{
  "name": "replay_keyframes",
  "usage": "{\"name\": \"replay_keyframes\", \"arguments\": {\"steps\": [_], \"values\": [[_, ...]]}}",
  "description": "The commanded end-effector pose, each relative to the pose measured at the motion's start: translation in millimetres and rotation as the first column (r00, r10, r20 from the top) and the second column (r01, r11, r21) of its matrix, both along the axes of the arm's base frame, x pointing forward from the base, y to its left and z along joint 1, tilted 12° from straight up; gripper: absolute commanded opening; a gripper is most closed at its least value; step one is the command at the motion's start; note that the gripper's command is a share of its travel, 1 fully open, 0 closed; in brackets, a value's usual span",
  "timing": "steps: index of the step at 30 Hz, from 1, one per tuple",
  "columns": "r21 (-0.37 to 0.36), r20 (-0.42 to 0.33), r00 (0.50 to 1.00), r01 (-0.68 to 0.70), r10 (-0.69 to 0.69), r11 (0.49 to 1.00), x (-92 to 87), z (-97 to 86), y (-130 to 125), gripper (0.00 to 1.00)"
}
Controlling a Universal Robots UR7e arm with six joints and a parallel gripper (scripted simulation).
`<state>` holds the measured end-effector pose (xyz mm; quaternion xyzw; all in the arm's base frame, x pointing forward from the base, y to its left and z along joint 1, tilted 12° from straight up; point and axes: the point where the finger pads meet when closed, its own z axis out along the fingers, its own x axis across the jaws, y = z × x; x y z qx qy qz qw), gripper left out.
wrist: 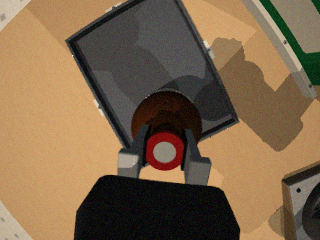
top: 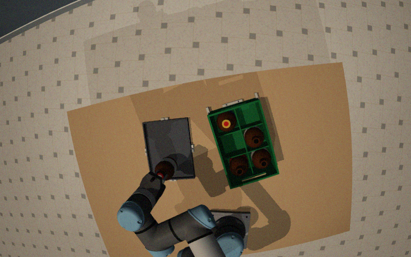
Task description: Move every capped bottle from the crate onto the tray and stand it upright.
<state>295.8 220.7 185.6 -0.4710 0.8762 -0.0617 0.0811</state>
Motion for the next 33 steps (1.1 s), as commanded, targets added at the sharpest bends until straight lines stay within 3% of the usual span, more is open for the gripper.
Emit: {"name": "replay_keyframes", "arguments": {"steps": [1, 7, 33], "values": [[0.001, 0.002, 1.0, 0.0, 0.0, 1.0, 1.8, -6.4, 0.0, 0.0], [0.001, 0.002, 1.0, 0.0, 0.0, 1.0, 4.0, -16.4, -0.3, 0.0], [0.001, 0.002, 1.0, 0.0, 0.0, 1.0, 4.9, -21.8, -0.6, 0.0]]}}
